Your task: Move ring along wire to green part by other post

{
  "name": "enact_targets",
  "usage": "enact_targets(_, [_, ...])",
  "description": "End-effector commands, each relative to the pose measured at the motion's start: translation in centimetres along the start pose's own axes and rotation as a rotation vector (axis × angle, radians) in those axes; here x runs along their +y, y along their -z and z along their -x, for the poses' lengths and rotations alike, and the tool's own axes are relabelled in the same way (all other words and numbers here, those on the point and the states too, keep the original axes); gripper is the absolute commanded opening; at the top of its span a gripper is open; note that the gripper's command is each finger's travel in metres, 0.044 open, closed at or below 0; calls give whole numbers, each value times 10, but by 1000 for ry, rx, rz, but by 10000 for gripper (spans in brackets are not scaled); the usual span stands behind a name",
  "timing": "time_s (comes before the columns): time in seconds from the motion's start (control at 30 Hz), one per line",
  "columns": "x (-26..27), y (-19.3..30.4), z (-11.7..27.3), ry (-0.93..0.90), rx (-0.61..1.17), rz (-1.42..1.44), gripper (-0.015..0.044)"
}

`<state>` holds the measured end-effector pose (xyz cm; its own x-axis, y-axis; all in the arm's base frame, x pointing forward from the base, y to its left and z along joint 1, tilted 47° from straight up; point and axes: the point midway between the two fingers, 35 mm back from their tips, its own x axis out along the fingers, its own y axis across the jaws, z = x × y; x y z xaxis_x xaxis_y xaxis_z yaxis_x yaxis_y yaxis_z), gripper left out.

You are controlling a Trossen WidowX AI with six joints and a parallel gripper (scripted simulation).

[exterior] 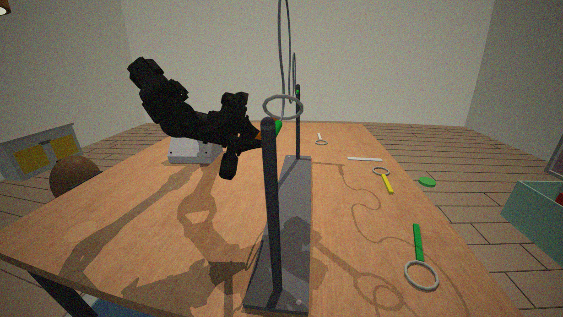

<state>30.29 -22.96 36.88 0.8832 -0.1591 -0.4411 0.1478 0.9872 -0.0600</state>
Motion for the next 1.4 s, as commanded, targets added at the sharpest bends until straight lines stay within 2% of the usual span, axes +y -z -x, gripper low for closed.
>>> enact_targets(0.0, [17, 2, -1, -58, 2, -96, -150])
enact_targets(0.8, [100, -30, 15, -352, -9, -624, -150])
enact_targets(1.37, [136, -71, 37, -536, -12, -959, -150])
